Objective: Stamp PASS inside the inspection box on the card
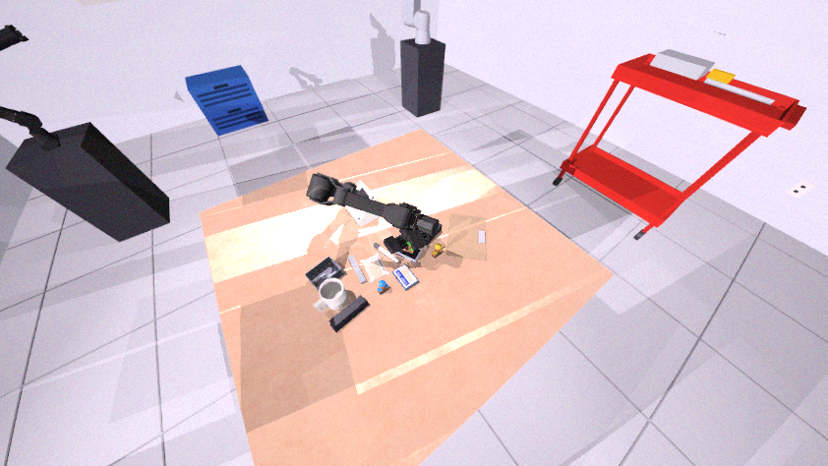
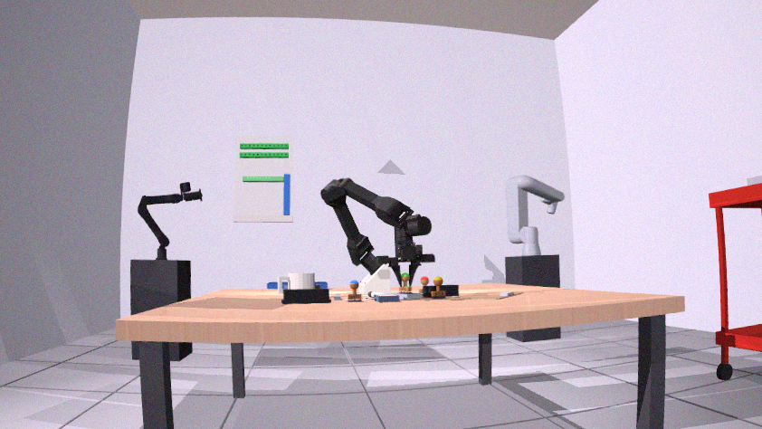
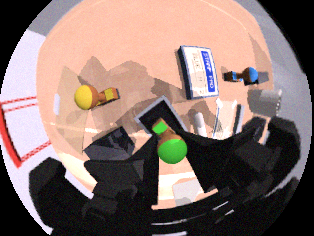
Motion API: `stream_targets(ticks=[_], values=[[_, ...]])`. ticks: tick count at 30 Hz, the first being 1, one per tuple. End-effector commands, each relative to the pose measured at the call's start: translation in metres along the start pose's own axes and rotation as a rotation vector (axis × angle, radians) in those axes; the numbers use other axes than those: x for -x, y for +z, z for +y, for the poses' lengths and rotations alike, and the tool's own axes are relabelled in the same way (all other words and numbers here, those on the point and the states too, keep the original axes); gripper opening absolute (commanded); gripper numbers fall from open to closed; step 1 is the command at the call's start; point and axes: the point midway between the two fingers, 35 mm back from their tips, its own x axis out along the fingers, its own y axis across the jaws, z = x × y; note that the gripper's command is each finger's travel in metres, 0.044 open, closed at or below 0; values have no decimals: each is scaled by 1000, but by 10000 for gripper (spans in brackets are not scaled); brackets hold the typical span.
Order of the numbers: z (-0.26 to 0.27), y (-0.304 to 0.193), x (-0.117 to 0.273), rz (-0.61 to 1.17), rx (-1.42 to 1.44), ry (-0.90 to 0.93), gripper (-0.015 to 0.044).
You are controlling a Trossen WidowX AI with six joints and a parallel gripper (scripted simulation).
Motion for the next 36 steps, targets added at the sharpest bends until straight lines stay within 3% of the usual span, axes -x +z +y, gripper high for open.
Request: stream_targets(ticks=[1, 36], values=[[-1, 1, -3, 2, -3, -4, 0], [0, 1, 22, 2, -3, -2, 0]])
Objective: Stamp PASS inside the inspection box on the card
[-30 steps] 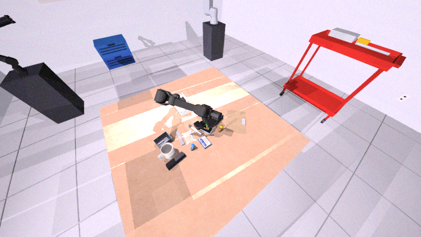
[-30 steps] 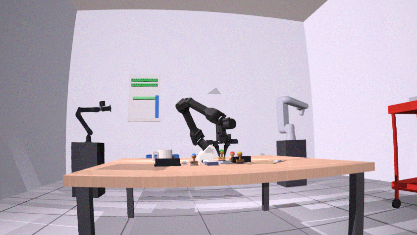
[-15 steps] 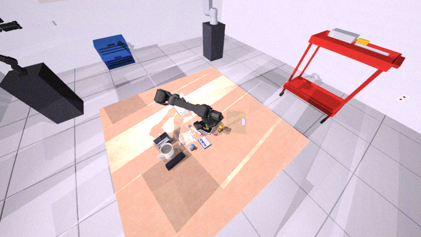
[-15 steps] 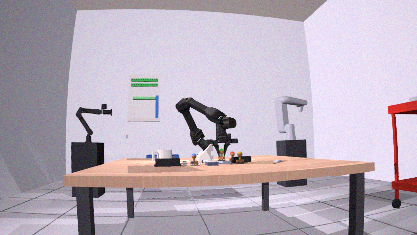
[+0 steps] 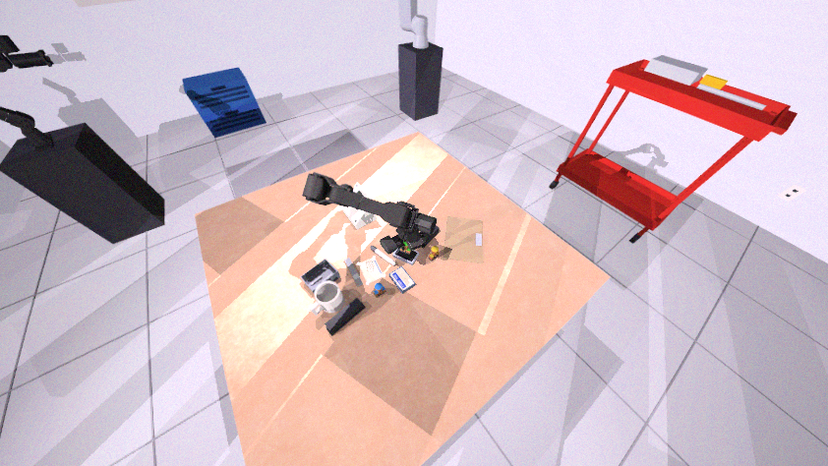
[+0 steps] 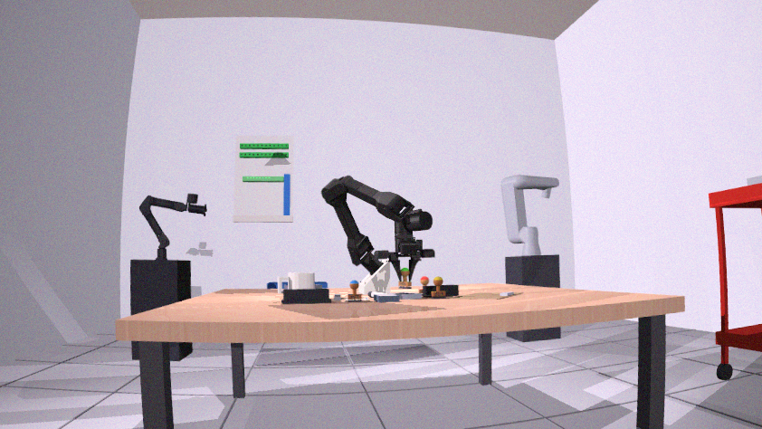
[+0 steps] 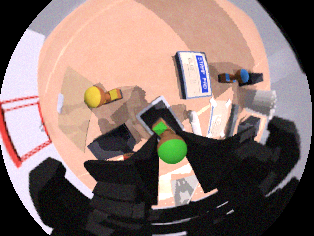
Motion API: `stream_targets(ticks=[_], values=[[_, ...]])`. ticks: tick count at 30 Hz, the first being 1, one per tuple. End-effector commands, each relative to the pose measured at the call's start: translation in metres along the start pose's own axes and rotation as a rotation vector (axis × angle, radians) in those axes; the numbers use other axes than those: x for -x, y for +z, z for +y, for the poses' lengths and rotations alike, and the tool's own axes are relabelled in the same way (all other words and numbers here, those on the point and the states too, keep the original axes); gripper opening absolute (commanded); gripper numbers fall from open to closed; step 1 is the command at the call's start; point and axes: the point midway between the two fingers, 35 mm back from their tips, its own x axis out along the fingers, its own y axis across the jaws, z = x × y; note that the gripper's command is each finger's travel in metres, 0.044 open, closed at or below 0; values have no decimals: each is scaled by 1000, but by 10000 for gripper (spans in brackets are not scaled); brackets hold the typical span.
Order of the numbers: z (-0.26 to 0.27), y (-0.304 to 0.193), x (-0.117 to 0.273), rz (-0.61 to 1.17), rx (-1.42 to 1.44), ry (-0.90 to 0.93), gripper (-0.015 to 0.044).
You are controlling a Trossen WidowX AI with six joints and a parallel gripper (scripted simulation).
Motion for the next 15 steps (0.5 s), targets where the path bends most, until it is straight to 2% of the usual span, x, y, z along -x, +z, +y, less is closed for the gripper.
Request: stream_targets(ticks=[1, 15], values=[[1, 0, 6, 0, -4, 5, 0], [1, 0, 29, 0, -3, 6, 0]])
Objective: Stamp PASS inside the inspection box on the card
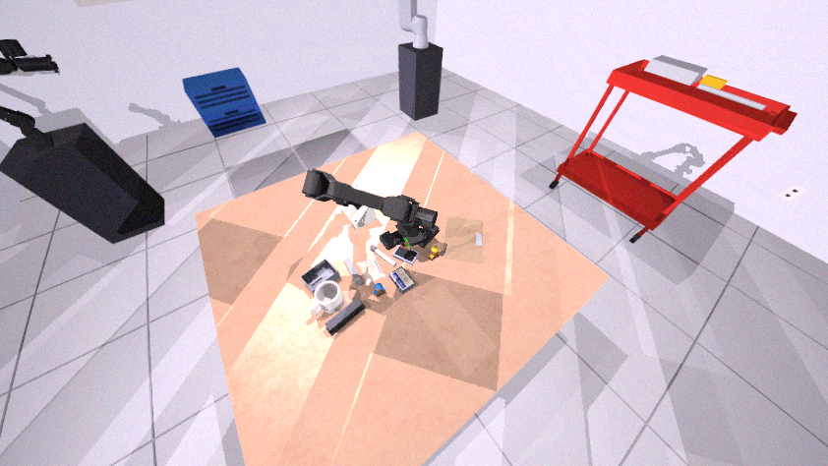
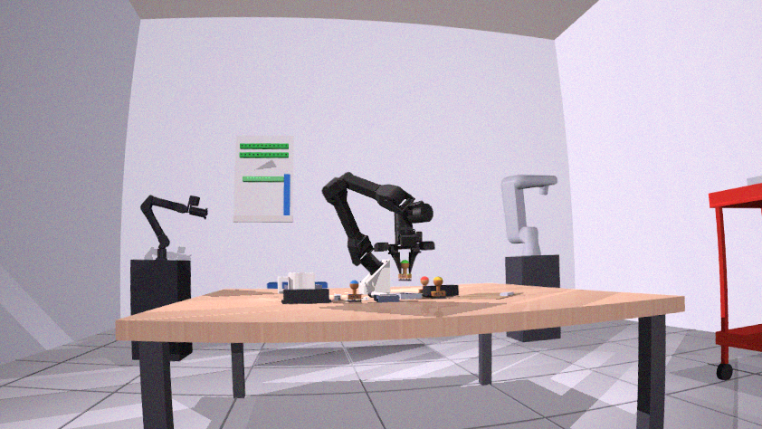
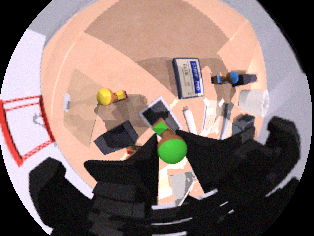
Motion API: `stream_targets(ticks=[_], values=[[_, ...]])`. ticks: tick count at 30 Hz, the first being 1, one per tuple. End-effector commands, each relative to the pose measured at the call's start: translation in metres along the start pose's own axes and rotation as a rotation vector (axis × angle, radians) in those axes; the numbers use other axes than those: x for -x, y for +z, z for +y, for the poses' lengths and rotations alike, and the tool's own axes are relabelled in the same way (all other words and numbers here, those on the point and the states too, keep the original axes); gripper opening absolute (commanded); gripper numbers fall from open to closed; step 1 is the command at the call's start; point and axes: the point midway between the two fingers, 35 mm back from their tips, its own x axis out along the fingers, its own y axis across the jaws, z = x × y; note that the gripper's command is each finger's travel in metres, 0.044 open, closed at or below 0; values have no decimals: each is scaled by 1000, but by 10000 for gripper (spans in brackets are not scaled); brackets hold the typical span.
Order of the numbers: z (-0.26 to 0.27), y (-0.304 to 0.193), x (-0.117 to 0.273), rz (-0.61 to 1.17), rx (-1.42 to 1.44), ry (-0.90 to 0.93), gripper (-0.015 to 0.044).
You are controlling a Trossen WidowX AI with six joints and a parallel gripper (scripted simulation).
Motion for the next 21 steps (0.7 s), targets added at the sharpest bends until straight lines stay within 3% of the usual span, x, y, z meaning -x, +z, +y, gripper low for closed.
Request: stream_targets(ticks=[1, 8, 21], values=[[0, 0, 6, 1, -4, 4, 0], [-3, -1, 15, 1, -25, 5, 0], [-73, -8, 18, -5, -443, 10, 0]])
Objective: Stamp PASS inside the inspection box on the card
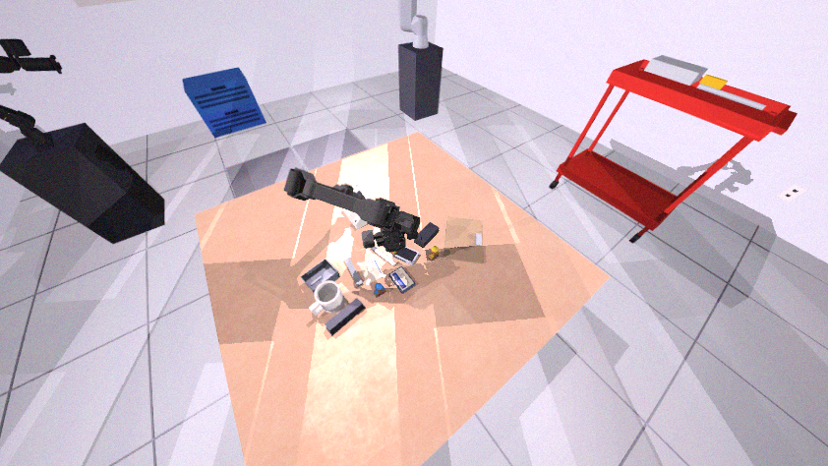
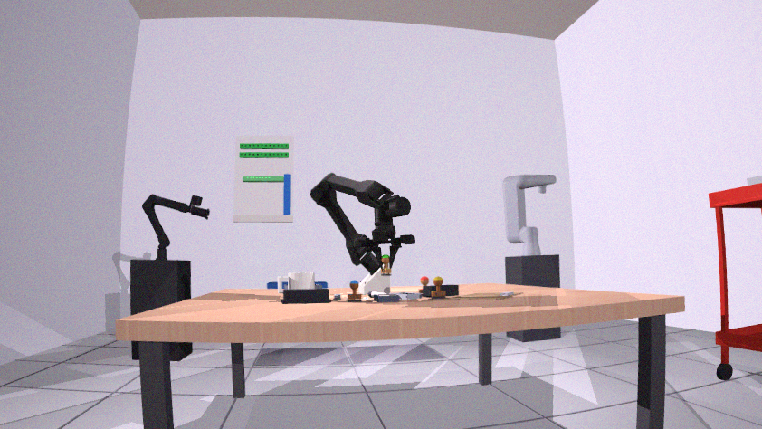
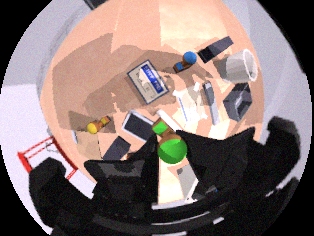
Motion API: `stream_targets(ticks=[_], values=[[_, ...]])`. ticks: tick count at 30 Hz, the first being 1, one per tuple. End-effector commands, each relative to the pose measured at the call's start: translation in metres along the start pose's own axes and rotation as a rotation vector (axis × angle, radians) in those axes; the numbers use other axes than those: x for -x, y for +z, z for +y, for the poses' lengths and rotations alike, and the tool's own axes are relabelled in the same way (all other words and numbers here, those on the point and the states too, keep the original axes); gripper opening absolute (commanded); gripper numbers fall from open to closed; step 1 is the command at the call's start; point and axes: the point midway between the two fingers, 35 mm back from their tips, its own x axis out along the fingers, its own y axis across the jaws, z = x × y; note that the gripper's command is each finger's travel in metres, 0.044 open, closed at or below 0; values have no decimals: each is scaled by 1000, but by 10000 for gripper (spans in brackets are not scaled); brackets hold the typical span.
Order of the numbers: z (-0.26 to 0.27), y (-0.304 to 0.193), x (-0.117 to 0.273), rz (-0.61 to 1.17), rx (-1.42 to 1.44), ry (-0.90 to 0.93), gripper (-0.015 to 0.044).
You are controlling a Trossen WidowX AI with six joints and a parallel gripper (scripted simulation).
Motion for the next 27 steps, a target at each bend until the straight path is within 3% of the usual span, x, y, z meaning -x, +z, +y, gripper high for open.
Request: stream_targets(ticks=[1, 15, 27], values=[[-18, 2, 0, -3, -104, -5, 0], [-89, 3, 0, -17, -557, -13, 0], [-92, 3, -5, -18, -580, -13, 0]])
